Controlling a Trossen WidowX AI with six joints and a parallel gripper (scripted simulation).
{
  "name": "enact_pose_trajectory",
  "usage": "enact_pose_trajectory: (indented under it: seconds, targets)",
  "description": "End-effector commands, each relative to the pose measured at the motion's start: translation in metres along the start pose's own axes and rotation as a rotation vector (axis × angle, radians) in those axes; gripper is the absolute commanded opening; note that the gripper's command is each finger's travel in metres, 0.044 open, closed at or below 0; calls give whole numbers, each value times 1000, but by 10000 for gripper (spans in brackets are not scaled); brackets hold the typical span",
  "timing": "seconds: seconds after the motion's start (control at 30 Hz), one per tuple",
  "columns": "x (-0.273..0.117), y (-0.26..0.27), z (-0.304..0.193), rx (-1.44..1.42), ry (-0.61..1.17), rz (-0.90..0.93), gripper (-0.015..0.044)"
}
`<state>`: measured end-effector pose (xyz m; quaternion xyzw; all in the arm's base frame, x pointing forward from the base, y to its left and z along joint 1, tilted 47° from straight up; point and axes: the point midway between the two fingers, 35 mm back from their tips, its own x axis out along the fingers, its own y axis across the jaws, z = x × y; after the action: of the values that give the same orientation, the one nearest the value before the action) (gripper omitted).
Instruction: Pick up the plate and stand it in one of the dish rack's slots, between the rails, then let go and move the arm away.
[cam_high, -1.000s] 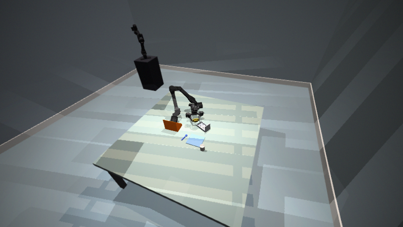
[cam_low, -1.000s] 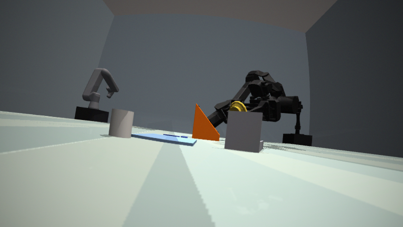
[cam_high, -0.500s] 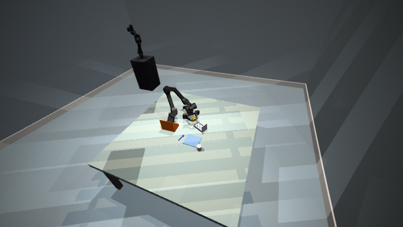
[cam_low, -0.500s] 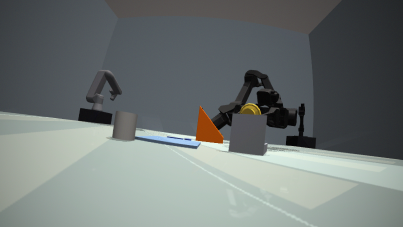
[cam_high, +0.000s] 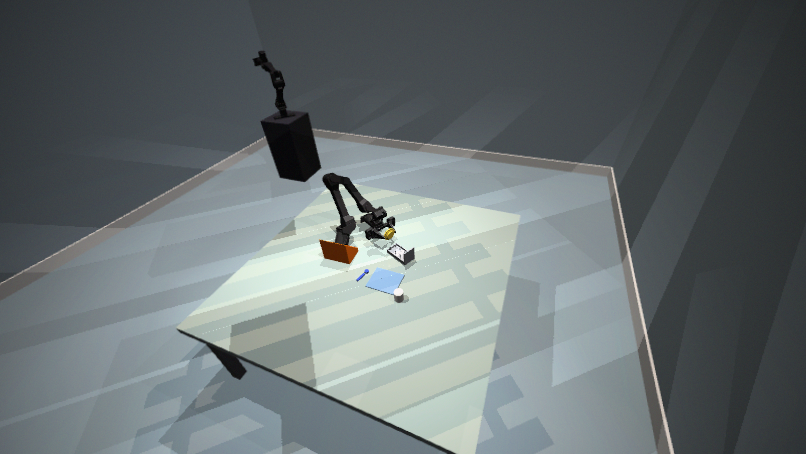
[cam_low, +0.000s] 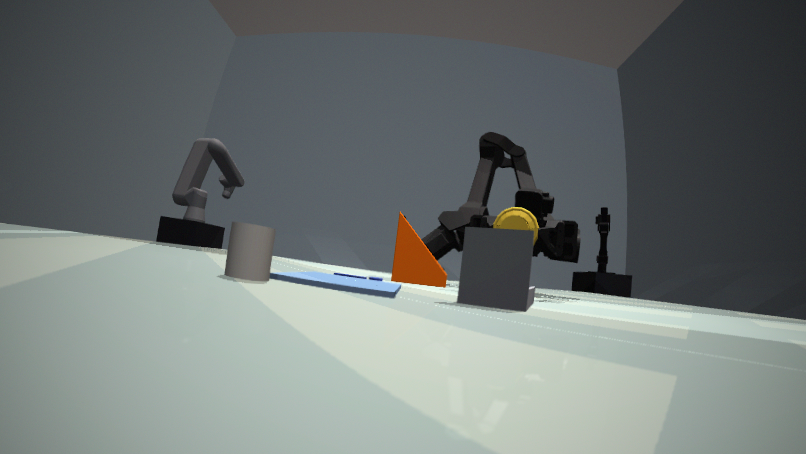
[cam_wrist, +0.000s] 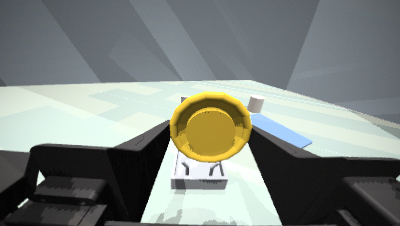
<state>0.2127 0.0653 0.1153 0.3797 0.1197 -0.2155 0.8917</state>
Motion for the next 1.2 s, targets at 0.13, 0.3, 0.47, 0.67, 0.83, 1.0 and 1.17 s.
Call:
enact_pose_trajectory:
  seconds: [0.13,0.3,0.47,0.67,0.83,1.0,1.17]
  targets:
    - [-4,1,2,26,-30,39,0]
    - [-4,2,2,26,-30,39,0]
    - [1,2,-6,22,-28,37,0]
    - [8,3,-18,20,-25,37,0]
    - [15,3,-26,25,-23,39,0]
    - [19,3,-28,28,-23,40,0]
    - [28,3,-28,35,-23,43,0]
